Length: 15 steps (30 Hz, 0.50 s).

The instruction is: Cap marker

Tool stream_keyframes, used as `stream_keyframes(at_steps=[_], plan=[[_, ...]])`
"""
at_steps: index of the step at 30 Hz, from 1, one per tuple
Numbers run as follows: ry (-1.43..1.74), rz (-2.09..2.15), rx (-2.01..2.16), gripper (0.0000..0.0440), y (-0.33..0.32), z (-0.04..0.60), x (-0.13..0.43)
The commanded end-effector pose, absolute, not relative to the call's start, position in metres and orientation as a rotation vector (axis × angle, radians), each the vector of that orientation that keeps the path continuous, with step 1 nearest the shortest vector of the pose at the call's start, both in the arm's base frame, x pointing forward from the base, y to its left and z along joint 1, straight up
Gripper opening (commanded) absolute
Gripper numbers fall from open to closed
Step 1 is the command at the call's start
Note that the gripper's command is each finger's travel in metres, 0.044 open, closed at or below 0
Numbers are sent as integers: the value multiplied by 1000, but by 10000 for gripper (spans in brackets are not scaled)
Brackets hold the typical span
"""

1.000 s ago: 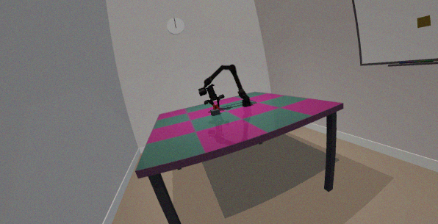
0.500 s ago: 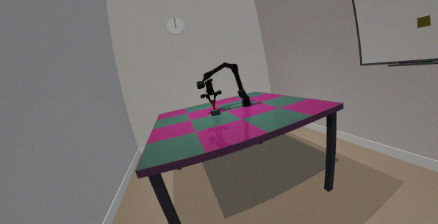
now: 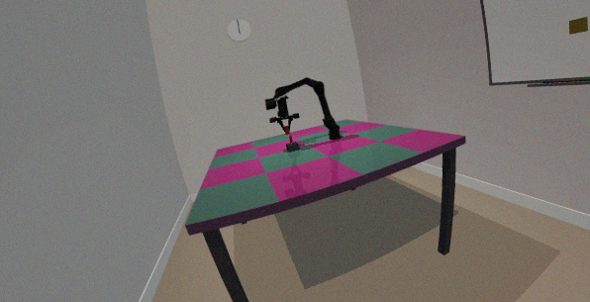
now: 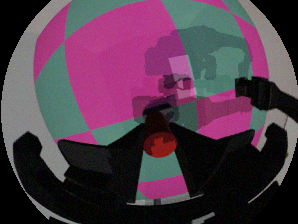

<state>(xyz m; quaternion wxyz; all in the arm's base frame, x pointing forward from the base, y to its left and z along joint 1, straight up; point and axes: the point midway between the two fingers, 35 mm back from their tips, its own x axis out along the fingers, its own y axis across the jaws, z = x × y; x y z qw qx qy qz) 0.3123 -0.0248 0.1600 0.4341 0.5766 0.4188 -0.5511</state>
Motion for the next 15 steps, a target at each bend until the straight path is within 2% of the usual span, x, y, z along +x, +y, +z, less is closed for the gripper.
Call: stream_keyframes(at_steps=[1, 15], plan=[[1051, -1366, 1440, 58, -15, 165, 315], [1098, -1373, 1404, 35, 16, 172, 313]])
